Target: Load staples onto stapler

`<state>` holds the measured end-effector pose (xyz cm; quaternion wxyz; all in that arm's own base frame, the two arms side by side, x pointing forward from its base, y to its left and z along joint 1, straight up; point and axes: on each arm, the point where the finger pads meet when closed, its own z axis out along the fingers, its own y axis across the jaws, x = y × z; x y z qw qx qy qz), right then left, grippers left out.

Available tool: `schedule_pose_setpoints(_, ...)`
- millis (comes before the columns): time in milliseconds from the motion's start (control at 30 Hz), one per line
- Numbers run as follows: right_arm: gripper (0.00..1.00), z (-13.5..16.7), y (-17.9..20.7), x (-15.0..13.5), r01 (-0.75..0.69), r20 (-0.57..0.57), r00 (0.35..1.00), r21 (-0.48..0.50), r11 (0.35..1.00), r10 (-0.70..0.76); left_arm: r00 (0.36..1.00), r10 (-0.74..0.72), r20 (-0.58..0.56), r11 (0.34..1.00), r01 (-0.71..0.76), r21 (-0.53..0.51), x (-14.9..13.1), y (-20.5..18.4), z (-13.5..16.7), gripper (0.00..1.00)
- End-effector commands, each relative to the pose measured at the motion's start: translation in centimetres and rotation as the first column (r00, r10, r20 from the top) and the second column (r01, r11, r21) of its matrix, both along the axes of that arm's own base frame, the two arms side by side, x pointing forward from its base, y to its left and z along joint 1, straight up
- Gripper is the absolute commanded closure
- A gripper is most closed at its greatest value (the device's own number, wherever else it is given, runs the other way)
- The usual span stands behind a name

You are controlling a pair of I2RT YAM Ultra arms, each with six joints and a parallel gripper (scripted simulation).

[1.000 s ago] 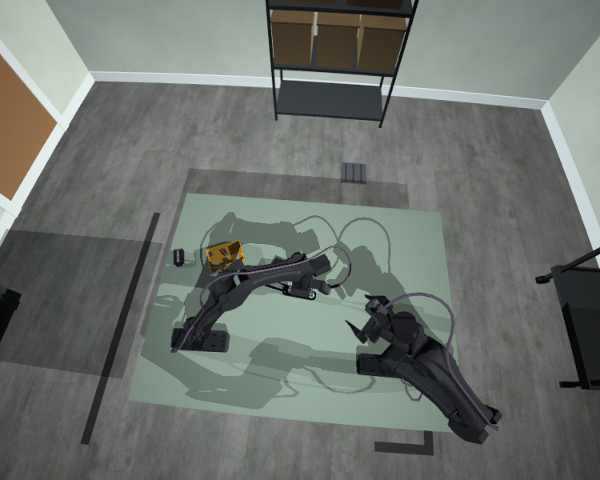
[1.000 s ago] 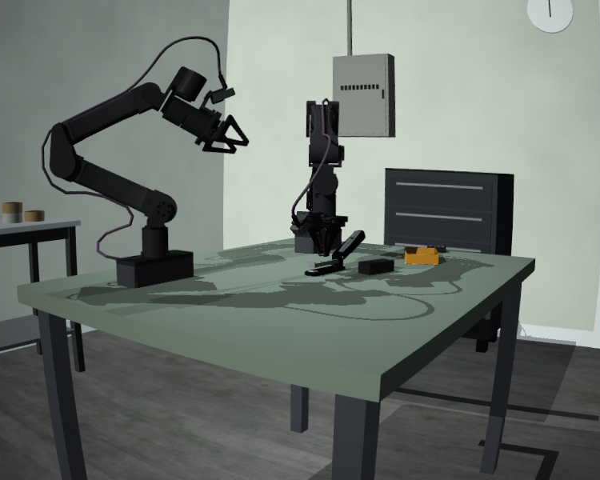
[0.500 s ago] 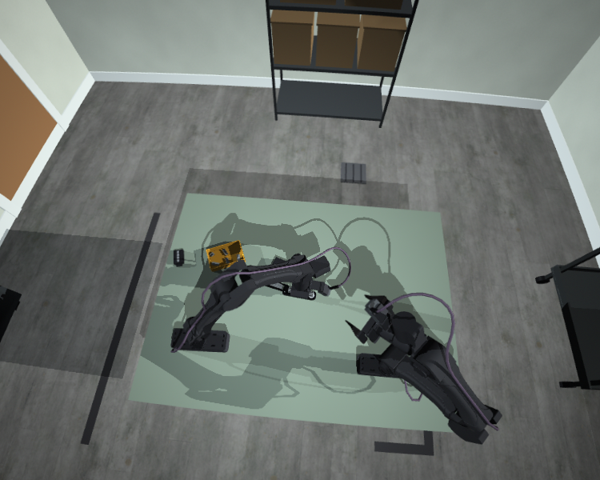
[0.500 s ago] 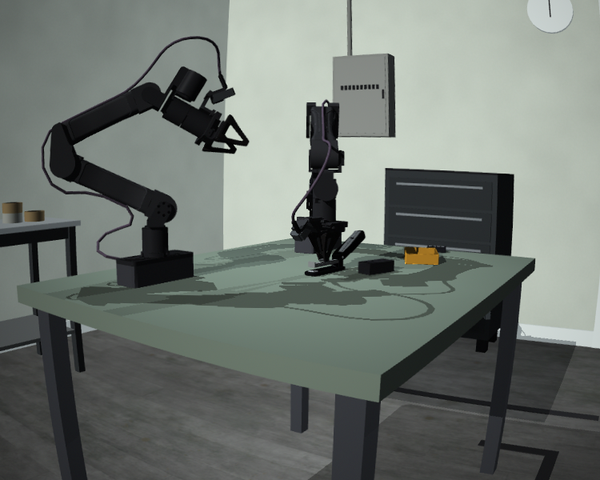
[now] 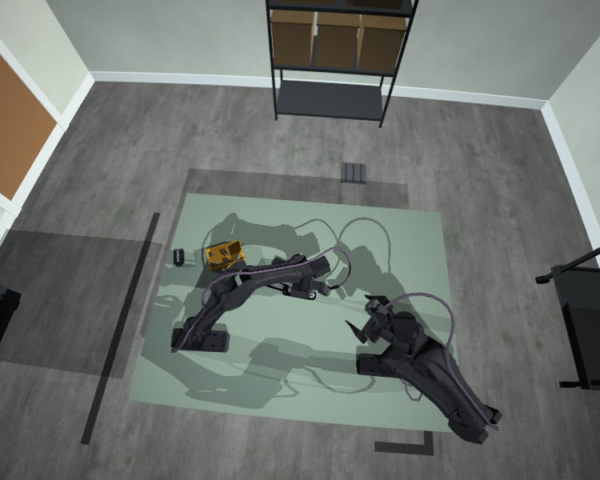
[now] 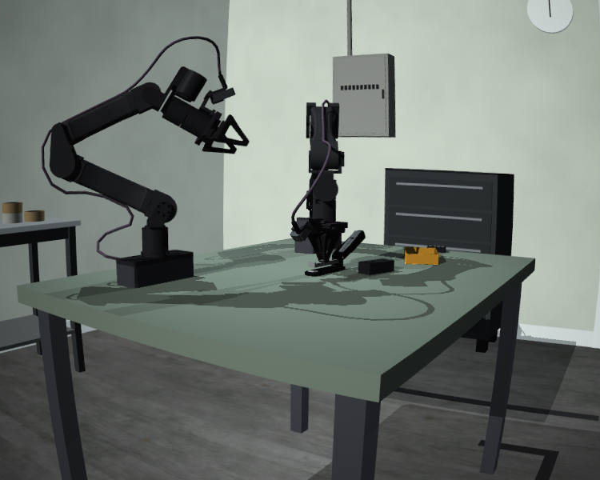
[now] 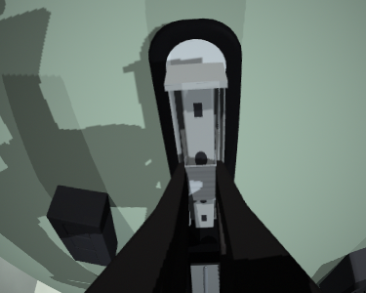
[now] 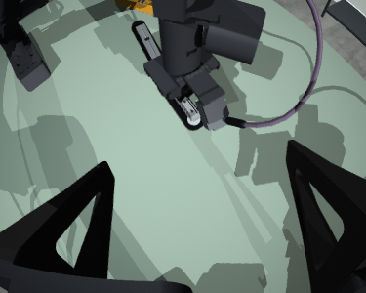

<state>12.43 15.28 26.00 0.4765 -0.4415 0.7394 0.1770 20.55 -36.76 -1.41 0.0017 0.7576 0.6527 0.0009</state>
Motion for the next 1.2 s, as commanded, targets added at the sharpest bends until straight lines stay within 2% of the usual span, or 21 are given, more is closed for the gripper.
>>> schedule_pose_setpoints(0, 0.00, 0.6, -0.2, -0.1, 0.001, 0.018, 1.000, 0.021, 1.000, -0.001, 1.000, -0.010, 0.016, 1.000, 0.010, -0.002, -0.2, -0.4, -0.5, 0.94)
schedule_pose_setpoints(233, 0.00, 0.6, -0.2, -0.1, 0.001, 0.018, 1.000, 0.021, 1.000, -0.001, 1.000, -0.007, 0.015, 1.000, 0.007, 0.002, -0.3, -0.3, -0.5, 0.94)
schedule_pose_setpoints(367, 0.00, 0.6, -0.2, -0.1, 0.001, 0.018, 1.000, 0.021, 1.000, -0.001, 1.000, -0.013, 0.018, 1.000, 0.013, -0.002, 0.5, -0.5, 1.9, 0.94)
schedule_pose_setpoints(1167, 0.00, 0.6, -0.2, -0.1, 0.001, 0.018, 1.000, 0.021, 1.000, -0.001, 1.000, -0.005, 0.021, 0.999, 0.005, -0.036, 0.1, -1.1, 2.5, 0.94)
